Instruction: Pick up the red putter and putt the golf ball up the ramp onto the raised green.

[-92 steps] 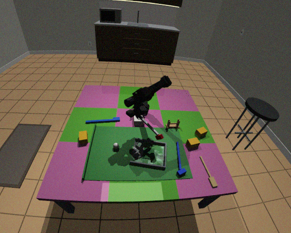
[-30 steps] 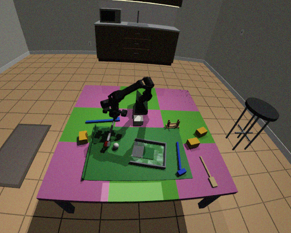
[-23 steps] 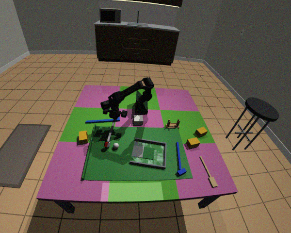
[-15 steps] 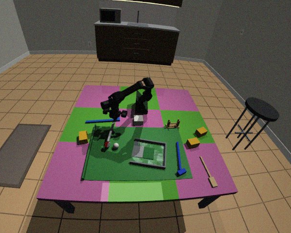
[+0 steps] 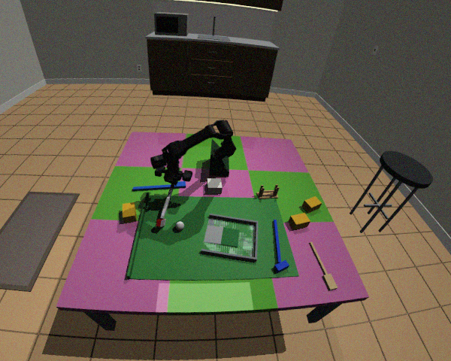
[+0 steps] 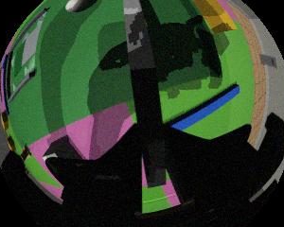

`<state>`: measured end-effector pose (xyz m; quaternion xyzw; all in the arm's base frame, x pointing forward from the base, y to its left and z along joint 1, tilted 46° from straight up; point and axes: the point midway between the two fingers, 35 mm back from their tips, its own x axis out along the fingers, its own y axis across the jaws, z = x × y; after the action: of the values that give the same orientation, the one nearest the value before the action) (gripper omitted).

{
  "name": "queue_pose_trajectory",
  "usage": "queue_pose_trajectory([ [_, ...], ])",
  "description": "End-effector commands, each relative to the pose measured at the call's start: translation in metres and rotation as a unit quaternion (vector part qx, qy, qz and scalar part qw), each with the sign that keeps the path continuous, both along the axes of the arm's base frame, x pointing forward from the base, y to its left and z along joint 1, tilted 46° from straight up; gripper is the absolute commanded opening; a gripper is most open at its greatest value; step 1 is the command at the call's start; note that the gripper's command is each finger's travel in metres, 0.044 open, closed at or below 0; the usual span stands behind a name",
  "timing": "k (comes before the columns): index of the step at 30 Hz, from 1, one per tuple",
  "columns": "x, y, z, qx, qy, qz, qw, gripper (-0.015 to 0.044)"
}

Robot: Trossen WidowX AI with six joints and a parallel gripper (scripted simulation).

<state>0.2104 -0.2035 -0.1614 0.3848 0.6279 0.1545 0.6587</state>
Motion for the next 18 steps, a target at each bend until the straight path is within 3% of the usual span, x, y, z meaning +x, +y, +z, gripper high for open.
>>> queue_pose_trajectory([
  [1, 0.001, -0.004, -0.002, -0.004, -0.003, 0.002, 1.000, 0.0000],
  [7, 0.004, 0.004, 0.005, -0.001, 0.000, 0.001, 1.000, 0.0000],
  [18, 0.039, 0.087, 0.094, 0.001, -0.003, 0.002, 1.000, 0.0000],
])
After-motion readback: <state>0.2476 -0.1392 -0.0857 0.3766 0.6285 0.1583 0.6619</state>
